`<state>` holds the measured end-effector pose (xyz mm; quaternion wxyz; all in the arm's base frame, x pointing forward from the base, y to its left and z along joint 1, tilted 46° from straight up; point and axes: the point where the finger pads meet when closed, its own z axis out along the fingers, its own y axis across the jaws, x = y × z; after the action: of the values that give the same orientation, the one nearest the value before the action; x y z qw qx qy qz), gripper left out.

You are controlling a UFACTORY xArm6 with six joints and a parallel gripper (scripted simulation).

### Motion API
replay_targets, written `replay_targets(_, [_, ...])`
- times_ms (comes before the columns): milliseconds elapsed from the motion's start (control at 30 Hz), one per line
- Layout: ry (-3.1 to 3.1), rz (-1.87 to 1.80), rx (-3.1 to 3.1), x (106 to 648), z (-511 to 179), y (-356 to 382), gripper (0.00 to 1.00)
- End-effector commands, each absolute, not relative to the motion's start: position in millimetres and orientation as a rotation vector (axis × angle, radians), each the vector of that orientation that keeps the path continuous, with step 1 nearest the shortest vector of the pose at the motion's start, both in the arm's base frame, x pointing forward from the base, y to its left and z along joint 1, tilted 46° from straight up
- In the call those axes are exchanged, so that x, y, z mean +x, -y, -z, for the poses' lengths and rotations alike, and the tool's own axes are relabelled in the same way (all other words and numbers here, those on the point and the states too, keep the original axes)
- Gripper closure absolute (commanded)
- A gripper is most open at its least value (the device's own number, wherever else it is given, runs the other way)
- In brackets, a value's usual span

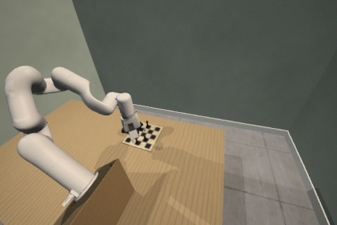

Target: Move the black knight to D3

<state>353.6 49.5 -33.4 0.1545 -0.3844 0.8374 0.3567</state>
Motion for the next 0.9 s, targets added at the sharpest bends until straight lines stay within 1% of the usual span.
replay_targets(0, [-2.399,-1.019,-1.101,355,38,-54,0.63])
replay_targets(867, [-2.399,-1.019,-1.101,354,54,-70,0.63])
